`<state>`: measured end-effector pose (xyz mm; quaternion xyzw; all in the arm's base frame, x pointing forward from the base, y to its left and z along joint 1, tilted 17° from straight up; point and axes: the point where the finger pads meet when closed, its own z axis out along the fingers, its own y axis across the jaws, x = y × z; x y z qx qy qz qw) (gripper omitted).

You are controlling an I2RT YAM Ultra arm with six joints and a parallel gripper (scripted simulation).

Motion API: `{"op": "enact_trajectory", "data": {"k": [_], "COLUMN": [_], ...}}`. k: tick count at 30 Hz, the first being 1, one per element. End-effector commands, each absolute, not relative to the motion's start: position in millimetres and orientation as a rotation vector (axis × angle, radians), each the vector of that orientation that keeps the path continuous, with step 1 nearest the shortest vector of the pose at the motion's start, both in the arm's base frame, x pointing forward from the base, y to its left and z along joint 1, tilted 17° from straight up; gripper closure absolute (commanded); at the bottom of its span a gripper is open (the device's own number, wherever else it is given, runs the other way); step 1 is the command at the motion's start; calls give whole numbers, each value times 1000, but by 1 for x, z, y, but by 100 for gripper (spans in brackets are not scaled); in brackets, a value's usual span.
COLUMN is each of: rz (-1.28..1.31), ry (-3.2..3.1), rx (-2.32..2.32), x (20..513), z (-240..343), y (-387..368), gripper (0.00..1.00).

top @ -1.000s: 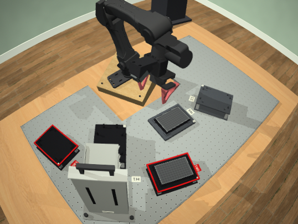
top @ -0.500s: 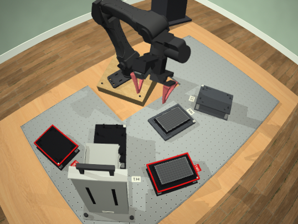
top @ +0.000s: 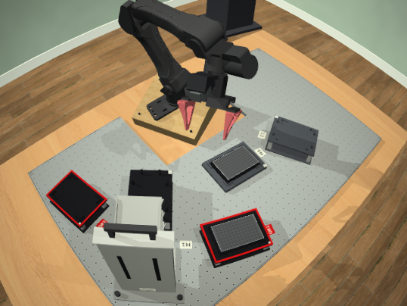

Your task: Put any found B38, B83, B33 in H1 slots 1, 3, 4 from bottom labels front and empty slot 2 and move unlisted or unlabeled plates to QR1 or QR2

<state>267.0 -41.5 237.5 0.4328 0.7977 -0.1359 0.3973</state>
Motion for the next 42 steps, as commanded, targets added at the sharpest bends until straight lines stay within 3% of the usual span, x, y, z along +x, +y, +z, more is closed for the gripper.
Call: {"op": "enact_trajectory", "data": {"k": [1,42], "rz": [-366,-496], "ry": [1979,1796], "rx": [1014,433], "x": [272,269], "z": [248,250], "y": [-43,-52], "gripper": [0,0]}}
